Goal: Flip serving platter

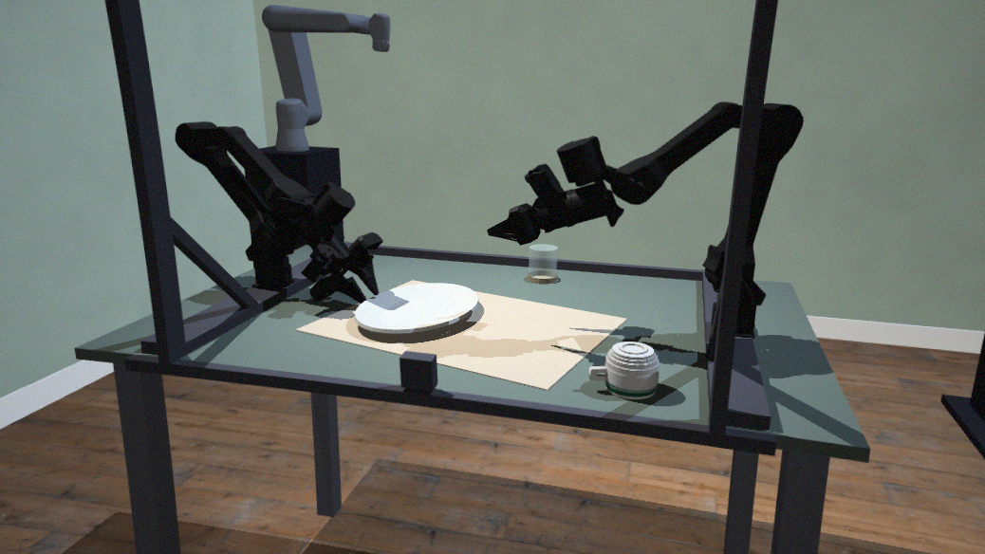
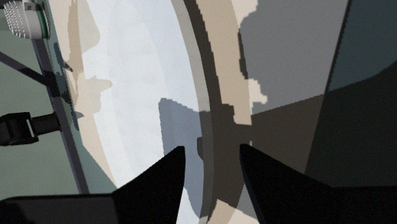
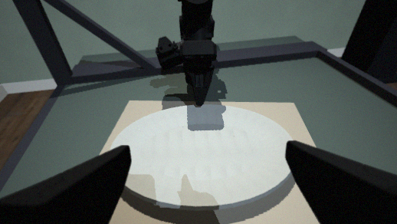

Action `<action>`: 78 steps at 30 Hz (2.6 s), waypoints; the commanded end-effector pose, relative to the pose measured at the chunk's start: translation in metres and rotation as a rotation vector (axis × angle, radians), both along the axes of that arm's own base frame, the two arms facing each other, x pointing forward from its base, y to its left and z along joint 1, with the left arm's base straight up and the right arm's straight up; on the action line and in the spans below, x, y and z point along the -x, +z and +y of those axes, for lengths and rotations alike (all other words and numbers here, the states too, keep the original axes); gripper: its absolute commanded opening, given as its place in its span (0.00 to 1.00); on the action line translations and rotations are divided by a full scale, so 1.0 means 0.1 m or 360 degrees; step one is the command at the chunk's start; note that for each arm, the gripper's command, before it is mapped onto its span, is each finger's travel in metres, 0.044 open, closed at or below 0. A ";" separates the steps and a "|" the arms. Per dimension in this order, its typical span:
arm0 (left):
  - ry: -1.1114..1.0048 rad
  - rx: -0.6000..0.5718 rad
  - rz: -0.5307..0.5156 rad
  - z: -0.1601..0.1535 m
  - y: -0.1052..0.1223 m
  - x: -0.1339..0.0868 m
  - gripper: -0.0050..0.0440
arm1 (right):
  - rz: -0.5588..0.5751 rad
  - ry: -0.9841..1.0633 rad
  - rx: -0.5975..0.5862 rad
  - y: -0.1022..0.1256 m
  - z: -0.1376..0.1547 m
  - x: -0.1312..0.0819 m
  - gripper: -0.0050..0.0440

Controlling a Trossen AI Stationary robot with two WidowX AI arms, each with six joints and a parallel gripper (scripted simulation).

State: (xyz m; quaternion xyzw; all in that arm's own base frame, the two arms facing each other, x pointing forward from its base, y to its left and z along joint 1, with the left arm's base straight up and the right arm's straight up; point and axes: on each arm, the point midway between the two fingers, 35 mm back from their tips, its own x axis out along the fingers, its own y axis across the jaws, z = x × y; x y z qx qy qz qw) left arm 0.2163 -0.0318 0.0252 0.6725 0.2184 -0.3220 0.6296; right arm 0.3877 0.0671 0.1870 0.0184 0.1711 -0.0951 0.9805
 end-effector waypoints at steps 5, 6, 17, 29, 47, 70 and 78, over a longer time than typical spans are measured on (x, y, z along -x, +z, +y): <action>-0.0005 0.0009 -0.0049 -0.05 0.10 -0.21 0.43 | -0.0078 0.0000 -0.0023 0.20 0.01 -0.01 0.92; -0.0005 0.0009 -0.0049 -0.05 0.10 -0.22 0.43 | -0.0078 0.0000 -0.0023 0.20 0.01 -0.01 0.92; -0.0005 0.0009 -0.0049 -0.07 0.09 -0.34 0.43 | -0.0078 0.0000 -0.0023 0.20 0.01 -0.01 0.92; -0.0005 0.0013 -0.0076 -0.10 0.14 -0.52 0.43 | -0.0078 0.0000 -0.0023 0.20 0.01 -0.01 0.92; -0.0006 0.0013 -0.0066 -0.09 0.15 -0.54 0.43 | -0.0078 0.0000 -0.0023 0.20 0.01 -0.01 0.92; -0.0006 0.0012 -0.0066 -0.08 0.15 -0.54 0.43 | -0.0078 0.0000 -0.0023 0.20 0.01 -0.01 0.92; -0.0006 0.0012 -0.0066 -0.08 0.15 -0.54 0.43 | -0.0078 0.0000 -0.0023 0.20 0.01 -0.01 0.92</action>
